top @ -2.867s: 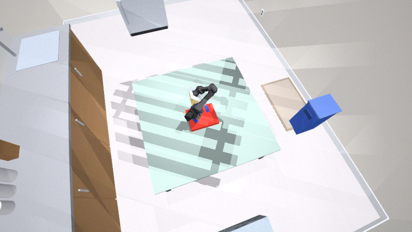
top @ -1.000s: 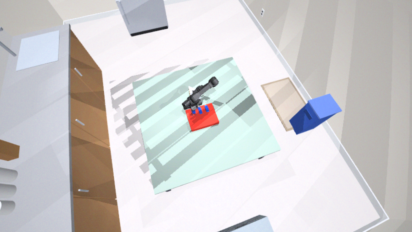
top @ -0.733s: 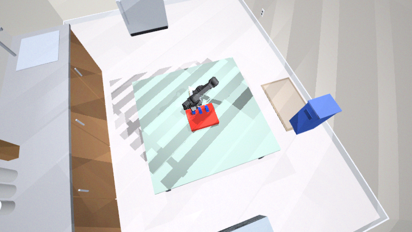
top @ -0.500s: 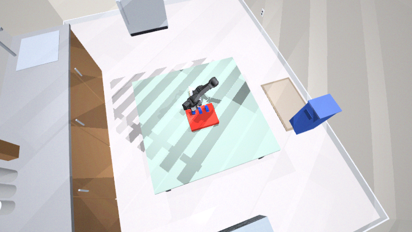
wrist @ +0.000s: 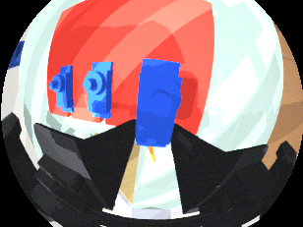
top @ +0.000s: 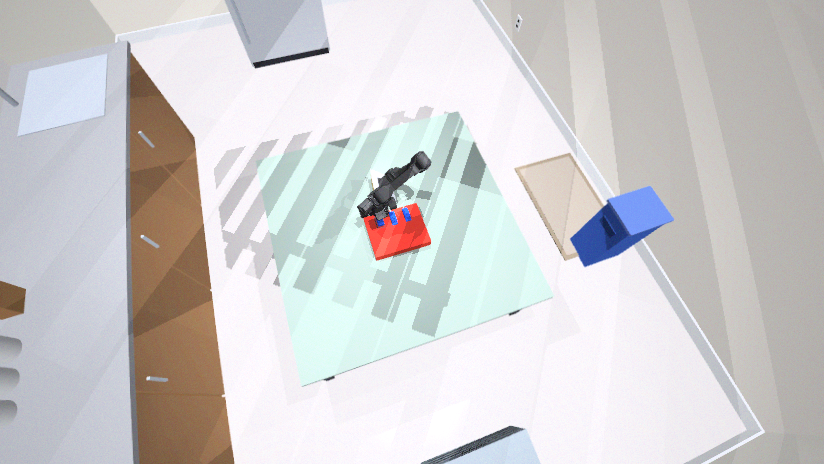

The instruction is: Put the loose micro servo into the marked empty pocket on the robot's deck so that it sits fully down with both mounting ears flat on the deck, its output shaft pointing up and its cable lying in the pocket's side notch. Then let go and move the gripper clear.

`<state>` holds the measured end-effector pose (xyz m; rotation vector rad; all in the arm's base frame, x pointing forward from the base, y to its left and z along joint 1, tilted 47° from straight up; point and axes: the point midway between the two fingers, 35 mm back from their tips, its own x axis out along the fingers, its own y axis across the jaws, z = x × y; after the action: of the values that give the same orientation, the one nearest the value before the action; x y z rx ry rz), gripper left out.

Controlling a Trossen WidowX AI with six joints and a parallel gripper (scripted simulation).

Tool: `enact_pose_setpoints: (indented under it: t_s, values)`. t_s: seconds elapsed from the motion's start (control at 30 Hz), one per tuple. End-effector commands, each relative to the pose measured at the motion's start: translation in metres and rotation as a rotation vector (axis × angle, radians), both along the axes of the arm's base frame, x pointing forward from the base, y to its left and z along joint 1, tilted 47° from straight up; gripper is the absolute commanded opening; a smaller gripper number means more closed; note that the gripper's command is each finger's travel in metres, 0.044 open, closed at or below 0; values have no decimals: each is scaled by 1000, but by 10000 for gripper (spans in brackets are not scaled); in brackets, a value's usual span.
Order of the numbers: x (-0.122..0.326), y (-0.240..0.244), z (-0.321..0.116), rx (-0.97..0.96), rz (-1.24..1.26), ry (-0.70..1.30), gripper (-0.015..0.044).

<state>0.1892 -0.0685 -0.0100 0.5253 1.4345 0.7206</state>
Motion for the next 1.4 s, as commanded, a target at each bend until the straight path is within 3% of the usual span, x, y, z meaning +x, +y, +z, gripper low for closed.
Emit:
enact_pose_setpoints:
  t_s: [0.0,1.37]
  values:
    - [1,2,-1,2,-8,-1,0]
    - [1,31,-29,4,-8,-2,0]
